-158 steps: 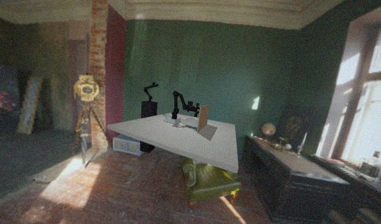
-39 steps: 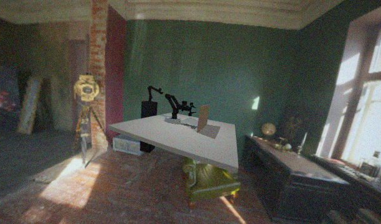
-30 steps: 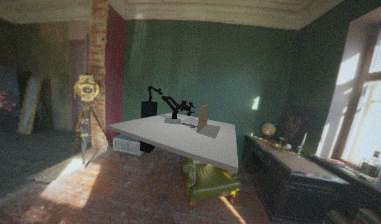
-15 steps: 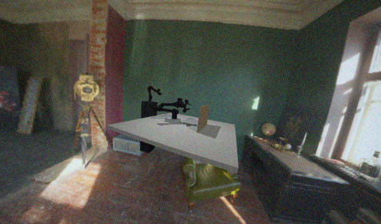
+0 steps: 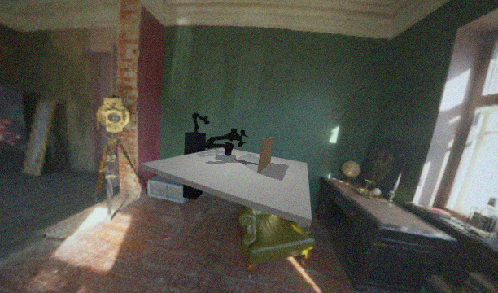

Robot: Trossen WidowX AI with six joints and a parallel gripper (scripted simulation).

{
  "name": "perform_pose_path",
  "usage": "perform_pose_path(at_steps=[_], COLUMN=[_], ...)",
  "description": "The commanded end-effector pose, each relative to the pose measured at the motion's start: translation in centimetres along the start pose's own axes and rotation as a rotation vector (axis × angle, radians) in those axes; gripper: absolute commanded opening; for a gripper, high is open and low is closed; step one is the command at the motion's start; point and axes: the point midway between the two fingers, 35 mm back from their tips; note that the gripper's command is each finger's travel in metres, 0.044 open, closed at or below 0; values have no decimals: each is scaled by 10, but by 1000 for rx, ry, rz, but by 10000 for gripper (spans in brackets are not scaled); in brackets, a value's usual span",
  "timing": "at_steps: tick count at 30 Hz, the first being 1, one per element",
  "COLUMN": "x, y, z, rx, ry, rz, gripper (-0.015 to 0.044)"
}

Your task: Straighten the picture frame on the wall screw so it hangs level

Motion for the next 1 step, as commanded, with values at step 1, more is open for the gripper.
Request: perform_pose_path(at_steps=[1], x=[0], y=[-1], z=[-1], rx=[-8], ry=[-2], rz=[0], gripper=[260])
Point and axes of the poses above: the point midway between the two fingers, 35 mm back from their tips, its own x axis back along the fingers, its own y axis across the jaws, z = x × y, and after that the axes turned 12 degrees about x, right-handed
